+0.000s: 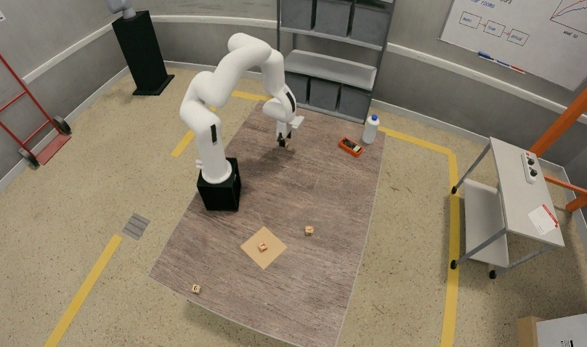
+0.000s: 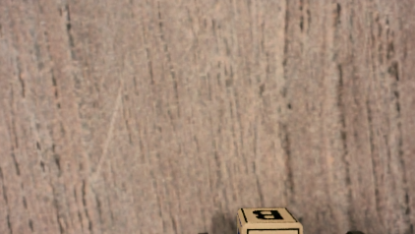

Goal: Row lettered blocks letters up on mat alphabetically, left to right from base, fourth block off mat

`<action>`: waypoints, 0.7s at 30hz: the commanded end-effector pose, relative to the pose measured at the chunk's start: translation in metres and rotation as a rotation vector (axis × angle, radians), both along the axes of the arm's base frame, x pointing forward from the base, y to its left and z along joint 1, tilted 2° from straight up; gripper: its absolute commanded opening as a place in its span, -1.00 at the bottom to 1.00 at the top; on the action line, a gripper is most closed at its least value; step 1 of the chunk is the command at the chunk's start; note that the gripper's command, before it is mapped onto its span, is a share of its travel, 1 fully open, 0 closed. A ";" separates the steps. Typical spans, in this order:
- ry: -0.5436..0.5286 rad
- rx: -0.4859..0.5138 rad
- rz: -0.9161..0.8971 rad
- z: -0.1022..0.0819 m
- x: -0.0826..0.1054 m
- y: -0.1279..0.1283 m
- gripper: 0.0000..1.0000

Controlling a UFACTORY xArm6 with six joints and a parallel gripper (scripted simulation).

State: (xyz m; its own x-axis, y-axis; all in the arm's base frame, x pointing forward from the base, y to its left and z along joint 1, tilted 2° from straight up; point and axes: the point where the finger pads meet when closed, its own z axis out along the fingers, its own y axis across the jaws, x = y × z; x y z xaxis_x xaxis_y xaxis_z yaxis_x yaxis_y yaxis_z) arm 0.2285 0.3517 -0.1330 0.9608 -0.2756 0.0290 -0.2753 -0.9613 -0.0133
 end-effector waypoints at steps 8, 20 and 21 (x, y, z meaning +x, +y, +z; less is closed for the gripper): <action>-0.002 0.002 0.000 -0.002 0.001 0.001 0.38; -0.002 0.002 0.000 -0.021 0.001 0.001 0.38; -0.002 0.002 0.000 -0.023 0.001 0.001 0.38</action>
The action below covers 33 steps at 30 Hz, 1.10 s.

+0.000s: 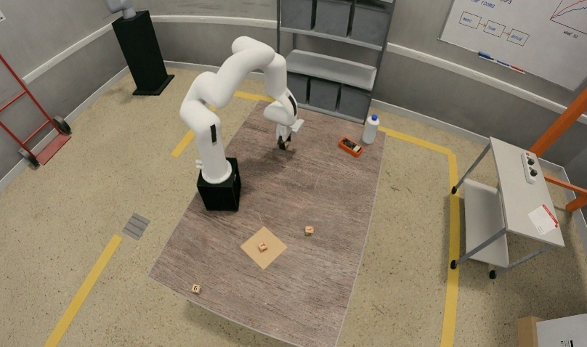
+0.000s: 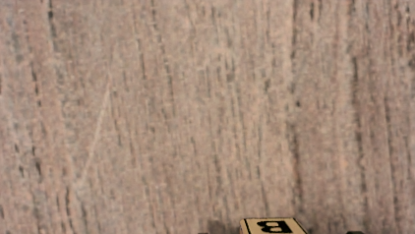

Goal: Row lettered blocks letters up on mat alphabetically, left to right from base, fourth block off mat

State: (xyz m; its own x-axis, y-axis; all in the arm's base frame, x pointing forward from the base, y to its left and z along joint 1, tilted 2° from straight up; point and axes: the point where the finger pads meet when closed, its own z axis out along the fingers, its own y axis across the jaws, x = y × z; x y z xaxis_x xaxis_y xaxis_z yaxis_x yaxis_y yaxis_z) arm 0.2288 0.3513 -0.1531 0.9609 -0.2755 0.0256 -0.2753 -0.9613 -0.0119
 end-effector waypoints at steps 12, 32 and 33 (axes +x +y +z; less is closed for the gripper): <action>-0.005 0.003 0.000 -0.014 0.002 0.002 0.38; -0.005 0.003 0.000 -0.014 0.002 0.002 0.38; -0.005 0.003 0.000 -0.014 0.002 0.002 0.38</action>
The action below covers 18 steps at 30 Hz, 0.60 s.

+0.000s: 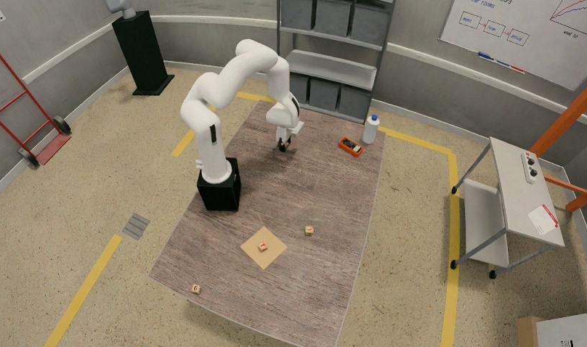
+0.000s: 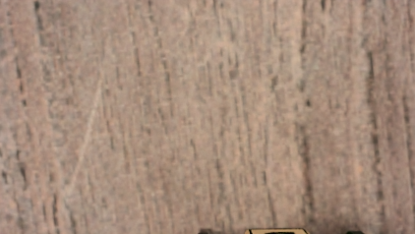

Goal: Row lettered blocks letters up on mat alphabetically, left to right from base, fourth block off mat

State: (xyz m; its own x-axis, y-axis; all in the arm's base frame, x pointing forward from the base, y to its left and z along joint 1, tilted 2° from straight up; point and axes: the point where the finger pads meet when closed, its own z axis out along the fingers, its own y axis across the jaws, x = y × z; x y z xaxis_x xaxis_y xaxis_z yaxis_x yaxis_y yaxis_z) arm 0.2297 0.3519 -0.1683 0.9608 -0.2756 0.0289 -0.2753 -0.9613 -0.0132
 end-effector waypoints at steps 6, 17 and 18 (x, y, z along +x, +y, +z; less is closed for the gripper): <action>-0.002 0.002 0.000 0.001 0.001 0.001 0.38; -0.002 0.002 0.000 0.001 0.001 0.001 -0.03; -0.002 0.002 0.000 0.001 0.001 0.001 -0.03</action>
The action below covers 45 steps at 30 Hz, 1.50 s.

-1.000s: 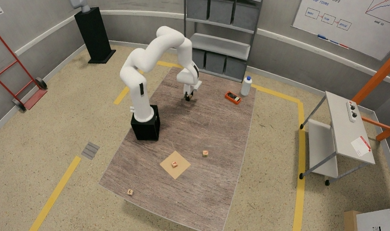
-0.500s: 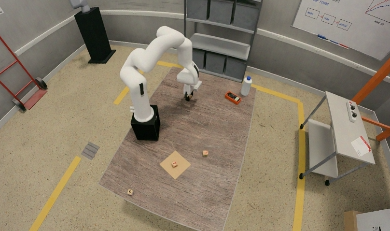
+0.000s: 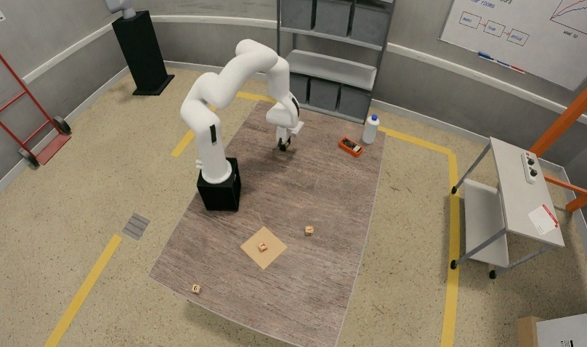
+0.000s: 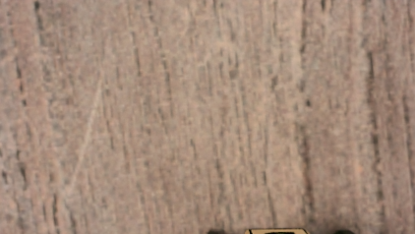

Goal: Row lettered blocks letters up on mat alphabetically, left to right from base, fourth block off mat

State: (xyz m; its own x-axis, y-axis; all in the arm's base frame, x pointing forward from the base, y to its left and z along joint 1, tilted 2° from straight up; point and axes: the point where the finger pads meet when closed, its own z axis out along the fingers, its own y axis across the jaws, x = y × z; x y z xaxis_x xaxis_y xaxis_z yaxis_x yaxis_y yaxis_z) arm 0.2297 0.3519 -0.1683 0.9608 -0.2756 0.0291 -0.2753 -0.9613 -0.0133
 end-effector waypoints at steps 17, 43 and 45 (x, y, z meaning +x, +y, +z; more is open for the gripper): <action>-0.002 0.002 0.000 0.001 0.001 0.001 -0.44; -0.002 0.002 0.000 0.001 0.001 0.001 -0.44; -0.002 0.002 0.000 0.001 0.001 0.001 -0.44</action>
